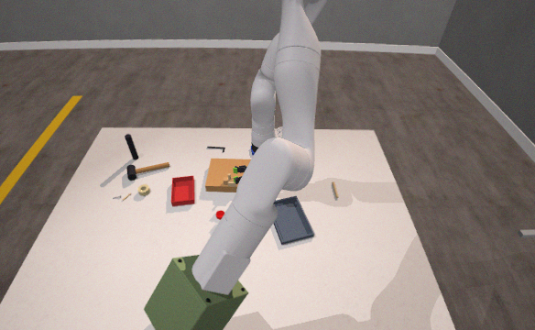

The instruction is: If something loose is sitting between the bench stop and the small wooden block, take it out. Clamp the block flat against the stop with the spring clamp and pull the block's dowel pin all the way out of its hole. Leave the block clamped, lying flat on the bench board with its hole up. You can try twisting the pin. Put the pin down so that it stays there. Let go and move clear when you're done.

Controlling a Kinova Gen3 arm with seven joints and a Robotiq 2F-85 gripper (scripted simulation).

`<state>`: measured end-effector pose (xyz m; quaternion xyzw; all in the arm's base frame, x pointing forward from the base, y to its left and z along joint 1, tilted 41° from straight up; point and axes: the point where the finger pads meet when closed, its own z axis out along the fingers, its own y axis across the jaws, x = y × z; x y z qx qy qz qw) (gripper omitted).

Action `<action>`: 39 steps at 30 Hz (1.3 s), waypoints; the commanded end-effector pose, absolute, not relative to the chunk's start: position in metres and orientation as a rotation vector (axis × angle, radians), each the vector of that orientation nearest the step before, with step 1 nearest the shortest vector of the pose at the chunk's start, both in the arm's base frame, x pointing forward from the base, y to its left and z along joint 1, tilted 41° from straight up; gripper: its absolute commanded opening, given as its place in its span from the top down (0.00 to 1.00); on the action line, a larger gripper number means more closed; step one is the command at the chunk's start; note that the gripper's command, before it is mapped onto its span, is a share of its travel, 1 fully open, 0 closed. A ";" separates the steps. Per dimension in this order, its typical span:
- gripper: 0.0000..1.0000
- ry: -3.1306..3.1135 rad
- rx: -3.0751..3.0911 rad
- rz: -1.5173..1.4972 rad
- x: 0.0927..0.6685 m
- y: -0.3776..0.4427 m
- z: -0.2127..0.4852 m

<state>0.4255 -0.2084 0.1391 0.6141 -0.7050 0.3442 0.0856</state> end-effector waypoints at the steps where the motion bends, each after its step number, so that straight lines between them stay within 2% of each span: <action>1: 0.68 -2.140 1.809 1.036 0.430 -0.203 0.138; 39: 0.68 -2.244 1.739 1.046 0.435 -0.196 0.135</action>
